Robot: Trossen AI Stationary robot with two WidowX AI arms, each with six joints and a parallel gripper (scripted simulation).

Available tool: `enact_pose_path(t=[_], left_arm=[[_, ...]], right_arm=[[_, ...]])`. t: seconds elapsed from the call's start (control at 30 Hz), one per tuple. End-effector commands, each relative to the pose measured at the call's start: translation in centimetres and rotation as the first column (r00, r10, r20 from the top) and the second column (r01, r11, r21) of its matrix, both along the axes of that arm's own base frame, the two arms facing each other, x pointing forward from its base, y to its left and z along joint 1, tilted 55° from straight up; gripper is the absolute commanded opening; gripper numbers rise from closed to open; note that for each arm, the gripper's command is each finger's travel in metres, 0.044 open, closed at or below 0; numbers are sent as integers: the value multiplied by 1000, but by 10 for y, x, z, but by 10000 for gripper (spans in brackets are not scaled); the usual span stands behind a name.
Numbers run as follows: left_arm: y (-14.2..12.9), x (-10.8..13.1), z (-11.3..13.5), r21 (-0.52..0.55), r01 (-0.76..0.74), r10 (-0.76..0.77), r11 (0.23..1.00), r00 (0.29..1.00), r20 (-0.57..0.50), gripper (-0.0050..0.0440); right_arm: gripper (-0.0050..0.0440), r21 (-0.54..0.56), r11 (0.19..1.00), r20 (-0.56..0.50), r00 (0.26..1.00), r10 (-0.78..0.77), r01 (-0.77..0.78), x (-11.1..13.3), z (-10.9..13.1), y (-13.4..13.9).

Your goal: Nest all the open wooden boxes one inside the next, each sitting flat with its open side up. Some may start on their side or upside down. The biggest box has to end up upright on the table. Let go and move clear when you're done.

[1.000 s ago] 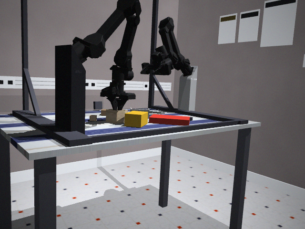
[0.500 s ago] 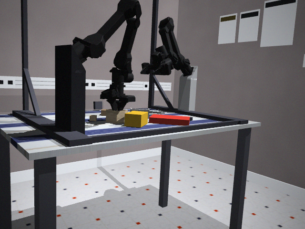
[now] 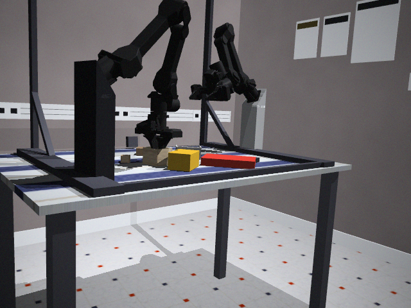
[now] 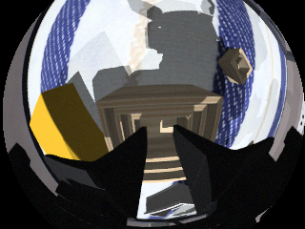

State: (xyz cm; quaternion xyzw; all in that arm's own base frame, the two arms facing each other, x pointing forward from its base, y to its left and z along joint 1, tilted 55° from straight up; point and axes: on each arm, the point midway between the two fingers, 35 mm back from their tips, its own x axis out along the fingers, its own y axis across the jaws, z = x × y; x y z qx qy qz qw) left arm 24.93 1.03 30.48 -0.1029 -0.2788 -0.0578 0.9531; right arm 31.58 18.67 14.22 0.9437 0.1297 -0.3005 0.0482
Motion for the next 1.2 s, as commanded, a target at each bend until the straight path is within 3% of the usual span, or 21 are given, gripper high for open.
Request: enact_pose_path(t=[0.0,0.17,0.27,0.9,1.07,1.17], left_arm=[[0,-4,8,2,0,0,1000,1000,27,400],[0,-4,8,2,0,0,1000,1000,27,400],[0,-4,8,2,0,0,1000,1000,27,400],[0,-4,8,2,0,0,1000,1000,27,400],[0,-4,8,2,0,0,1000,1000,27,400],[0,-4,8,2,0,0,1000,1000,27,400]], right_arm=[[187,13,1000,17,1000,1,-2,0,8,1],[187,12,1000,15,1000,3,-3,1,7,2],[115,12,1000,15,1000,1,-1,0,7,1],[2,12,1000,15,1000,0,-1,0,7,0],[0,12,1000,15,1000,0,-1,0,7,0],[0,84,995,3,999,-48,48,-2,12,0]])
